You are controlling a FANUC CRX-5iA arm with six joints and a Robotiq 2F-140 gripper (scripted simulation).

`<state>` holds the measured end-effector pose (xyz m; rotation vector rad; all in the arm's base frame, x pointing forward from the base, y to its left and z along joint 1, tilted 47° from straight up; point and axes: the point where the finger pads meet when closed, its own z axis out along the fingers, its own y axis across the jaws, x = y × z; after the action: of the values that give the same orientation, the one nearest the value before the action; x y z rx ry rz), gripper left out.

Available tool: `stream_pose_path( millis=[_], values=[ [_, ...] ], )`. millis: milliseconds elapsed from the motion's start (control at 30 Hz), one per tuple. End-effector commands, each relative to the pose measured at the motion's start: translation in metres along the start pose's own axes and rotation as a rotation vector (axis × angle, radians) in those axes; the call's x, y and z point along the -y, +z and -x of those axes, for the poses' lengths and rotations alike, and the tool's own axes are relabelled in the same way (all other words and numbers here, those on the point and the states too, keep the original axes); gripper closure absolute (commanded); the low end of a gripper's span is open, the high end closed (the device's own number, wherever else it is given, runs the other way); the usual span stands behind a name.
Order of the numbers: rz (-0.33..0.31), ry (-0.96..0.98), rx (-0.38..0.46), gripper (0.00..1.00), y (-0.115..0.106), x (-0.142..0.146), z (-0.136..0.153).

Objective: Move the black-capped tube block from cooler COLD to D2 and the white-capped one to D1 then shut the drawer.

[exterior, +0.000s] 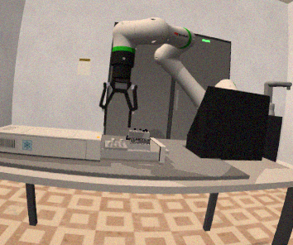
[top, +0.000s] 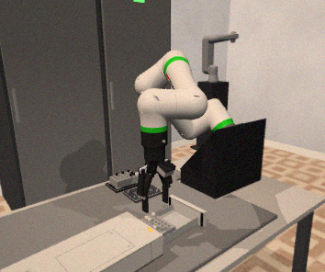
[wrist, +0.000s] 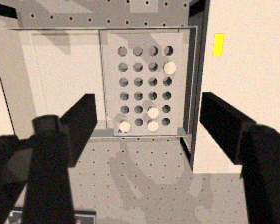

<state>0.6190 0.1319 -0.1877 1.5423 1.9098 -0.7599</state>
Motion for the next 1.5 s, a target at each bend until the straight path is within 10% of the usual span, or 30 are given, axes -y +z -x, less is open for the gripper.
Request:
stream_pose_path(
  millis=[0, 1467],
  values=[
    [0.003, 0.000, -0.001, 0.34, 0.001, -0.001, 0.000],
    [0.003, 0.000, -0.001, 0.34, 0.052, -0.001, 0.000]
  ],
)
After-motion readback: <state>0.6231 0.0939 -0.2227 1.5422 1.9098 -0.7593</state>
